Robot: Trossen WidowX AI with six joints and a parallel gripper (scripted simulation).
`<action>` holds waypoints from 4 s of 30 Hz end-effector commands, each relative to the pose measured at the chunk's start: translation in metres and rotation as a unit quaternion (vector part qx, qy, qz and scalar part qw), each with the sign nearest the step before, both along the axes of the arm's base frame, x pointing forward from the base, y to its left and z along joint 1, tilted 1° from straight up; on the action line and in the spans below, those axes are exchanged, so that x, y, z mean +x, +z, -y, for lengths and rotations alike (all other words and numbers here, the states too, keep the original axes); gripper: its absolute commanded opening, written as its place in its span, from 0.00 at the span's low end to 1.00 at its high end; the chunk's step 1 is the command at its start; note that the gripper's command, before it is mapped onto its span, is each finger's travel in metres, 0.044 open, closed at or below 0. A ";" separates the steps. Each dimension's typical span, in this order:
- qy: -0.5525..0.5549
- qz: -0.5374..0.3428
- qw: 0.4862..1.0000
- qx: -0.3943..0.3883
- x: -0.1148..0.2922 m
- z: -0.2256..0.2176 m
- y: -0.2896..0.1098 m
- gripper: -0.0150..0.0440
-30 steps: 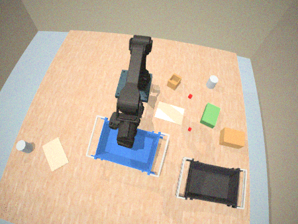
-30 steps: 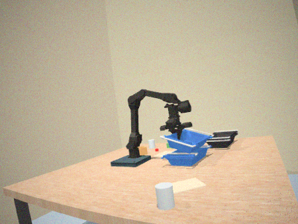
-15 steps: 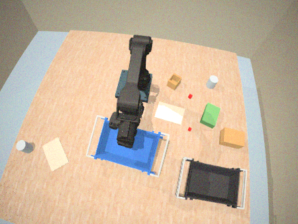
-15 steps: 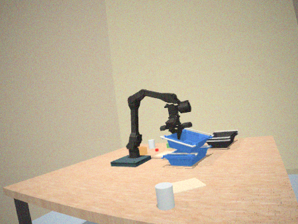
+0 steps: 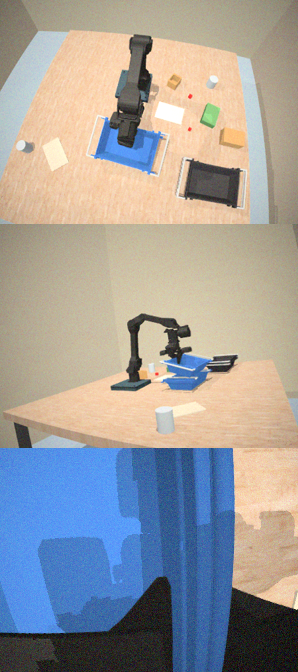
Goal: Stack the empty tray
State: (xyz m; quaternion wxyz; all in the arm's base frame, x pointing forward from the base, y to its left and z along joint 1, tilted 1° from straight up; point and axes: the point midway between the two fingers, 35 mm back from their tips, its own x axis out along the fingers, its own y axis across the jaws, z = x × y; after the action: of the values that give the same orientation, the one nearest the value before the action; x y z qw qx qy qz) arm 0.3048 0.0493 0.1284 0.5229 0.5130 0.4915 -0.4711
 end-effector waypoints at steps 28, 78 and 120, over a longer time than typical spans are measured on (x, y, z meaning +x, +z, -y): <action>-0.001 -0.016 1.000 0.000 -0.005 0.000 -0.008 0.25; -0.001 -0.016 1.000 0.000 -0.008 0.000 -0.016 0.25; 0.000 -0.002 1.000 0.000 -0.004 0.000 -0.010 0.25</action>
State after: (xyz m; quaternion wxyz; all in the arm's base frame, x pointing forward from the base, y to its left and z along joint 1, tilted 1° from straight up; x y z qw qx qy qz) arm 0.3016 0.0493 0.1210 0.5235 0.5138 0.4908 -0.4702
